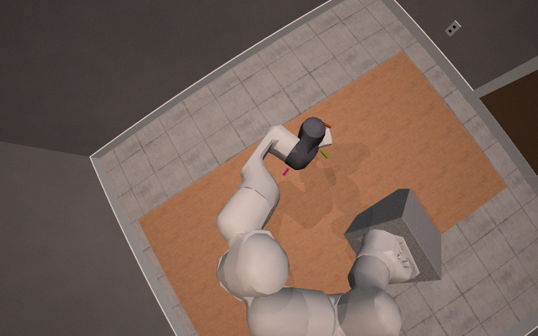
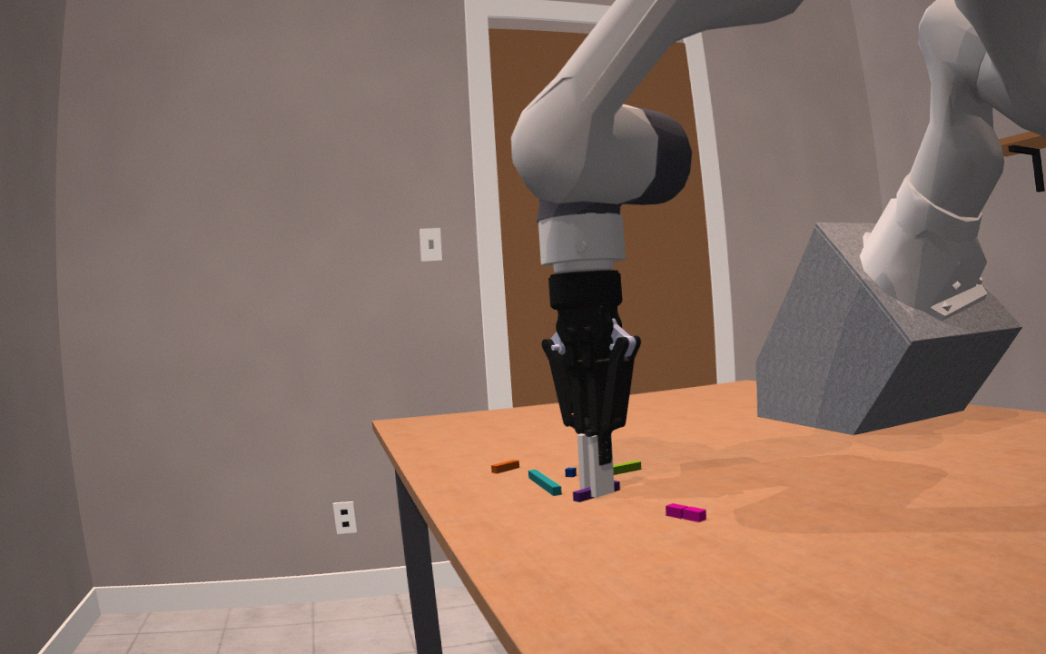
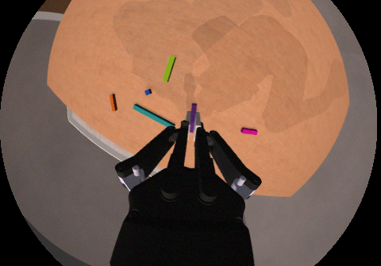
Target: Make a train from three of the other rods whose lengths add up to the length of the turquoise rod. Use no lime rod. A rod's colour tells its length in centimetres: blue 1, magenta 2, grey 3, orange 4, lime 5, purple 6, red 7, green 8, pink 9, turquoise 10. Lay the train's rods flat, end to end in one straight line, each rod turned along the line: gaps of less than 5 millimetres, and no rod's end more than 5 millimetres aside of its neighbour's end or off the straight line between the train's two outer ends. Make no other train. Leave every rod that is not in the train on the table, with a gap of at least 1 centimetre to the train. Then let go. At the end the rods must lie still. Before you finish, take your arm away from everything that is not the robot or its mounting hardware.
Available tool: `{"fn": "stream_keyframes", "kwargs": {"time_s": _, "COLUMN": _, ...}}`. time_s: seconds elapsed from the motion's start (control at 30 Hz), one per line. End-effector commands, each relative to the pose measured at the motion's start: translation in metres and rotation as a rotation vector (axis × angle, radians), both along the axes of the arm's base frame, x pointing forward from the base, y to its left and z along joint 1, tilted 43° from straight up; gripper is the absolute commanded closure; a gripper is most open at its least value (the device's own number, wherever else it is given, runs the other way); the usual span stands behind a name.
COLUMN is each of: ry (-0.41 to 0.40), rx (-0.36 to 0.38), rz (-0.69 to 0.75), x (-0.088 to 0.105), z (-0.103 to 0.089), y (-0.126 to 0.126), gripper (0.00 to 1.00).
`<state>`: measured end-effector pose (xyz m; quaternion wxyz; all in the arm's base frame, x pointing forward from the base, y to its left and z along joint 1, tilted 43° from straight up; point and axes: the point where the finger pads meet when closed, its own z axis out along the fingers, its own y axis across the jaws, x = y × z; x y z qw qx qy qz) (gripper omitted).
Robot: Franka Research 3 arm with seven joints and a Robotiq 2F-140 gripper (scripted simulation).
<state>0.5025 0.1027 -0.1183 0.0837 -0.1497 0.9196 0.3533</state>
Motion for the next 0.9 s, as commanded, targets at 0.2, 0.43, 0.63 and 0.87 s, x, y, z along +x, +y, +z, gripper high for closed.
{"fn": "stream_keyframes", "kwargs": {"time_s": 0.2, "ry": -0.005, "rx": -0.001, "rz": 0.005, "x": 0.0, "z": -0.001, "y": 0.001, "gripper": 0.97}}
{"fn": "stream_keyframes", "kwargs": {"time_s": 0.43, "ry": -0.005, "rx": -0.001, "rz": 0.005, "x": 0.0, "z": -0.001, "y": 0.001, "gripper": 0.97}}
{"fn": "stream_keyframes", "kwargs": {"time_s": 0.63, "ry": -0.005, "rx": -0.001, "rz": 0.005, "x": 0.0, "z": 0.0, "y": 0.0, "gripper": 0.97}}
{"fn": "stream_keyframes", "kwargs": {"time_s": 0.87, "ry": -0.005, "rx": -0.001, "rz": 0.005, "x": -0.001, "z": 0.018, "y": -0.016, "gripper": 0.97}}
